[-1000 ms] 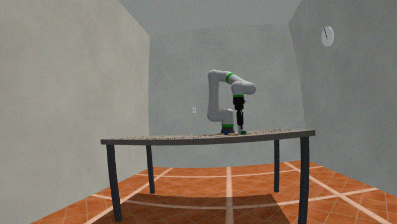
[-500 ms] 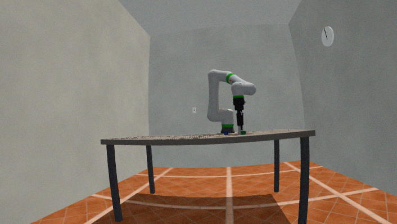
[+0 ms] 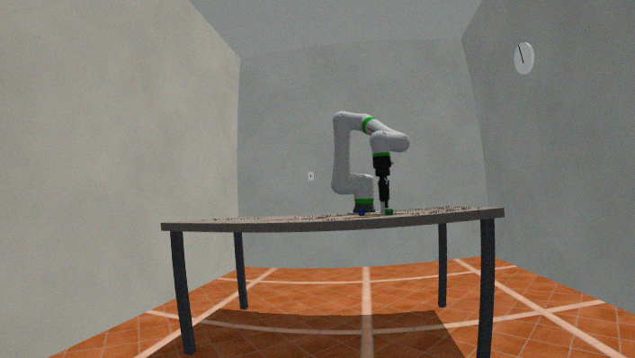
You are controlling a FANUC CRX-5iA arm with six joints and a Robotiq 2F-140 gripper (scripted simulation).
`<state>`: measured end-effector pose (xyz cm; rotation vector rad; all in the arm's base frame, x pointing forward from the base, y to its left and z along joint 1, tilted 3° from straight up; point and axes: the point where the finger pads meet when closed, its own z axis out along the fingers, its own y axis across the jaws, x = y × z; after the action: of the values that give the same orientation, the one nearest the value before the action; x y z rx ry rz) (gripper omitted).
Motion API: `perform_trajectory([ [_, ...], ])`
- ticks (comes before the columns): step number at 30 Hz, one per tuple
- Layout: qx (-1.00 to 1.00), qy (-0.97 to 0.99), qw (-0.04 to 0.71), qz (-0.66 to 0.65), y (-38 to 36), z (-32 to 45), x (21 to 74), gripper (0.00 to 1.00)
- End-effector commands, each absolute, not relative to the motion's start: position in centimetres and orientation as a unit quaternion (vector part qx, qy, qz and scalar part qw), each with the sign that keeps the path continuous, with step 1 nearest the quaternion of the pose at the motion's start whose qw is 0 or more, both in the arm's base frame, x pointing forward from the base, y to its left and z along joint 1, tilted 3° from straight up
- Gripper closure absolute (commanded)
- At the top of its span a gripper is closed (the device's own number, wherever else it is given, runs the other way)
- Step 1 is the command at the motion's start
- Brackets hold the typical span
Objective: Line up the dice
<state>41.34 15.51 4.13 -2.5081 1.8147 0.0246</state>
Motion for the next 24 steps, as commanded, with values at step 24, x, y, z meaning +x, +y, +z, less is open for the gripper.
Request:
perform_trajectory([
  [24,-0.81,0.586,0.023,0.008,15.51,4.15,41.35,0.84],
])
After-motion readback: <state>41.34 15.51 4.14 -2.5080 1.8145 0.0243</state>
